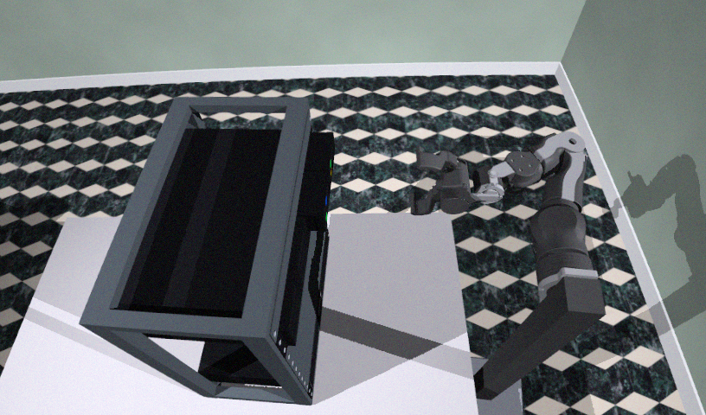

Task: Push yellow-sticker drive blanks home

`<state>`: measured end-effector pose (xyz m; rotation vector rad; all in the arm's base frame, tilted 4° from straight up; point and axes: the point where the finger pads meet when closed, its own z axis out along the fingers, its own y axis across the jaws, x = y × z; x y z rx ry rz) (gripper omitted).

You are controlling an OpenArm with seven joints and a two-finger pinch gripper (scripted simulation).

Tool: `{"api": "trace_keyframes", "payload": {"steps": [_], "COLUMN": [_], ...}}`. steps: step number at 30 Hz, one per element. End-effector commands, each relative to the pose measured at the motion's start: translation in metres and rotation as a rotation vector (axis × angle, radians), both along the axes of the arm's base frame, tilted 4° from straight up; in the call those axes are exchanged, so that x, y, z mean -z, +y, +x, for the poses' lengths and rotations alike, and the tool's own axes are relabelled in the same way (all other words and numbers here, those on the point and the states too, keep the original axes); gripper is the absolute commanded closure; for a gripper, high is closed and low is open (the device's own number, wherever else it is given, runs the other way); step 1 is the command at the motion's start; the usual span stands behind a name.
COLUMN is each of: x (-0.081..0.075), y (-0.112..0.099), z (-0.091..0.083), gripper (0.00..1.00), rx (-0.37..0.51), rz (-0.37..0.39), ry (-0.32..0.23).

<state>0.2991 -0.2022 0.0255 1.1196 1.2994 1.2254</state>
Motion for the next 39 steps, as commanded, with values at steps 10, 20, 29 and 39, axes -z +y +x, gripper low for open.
{"api": "trace_keyframes", "payload": {"steps": [10,20,29,39], "x": [-0.003,-0.004,-0.003,-0.005], "y": [-0.001,0.004,0.013,0.029], "z": [0.001,0.009,0.021,0.044], "gripper": [0.00,0.00,0.00,0.00], "rx": [0.006,0.011,0.009,0.005], "rz": [0.001,0.001,0.002,0.001], "ry": [-0.012,-0.013,-0.003,-0.002]}}
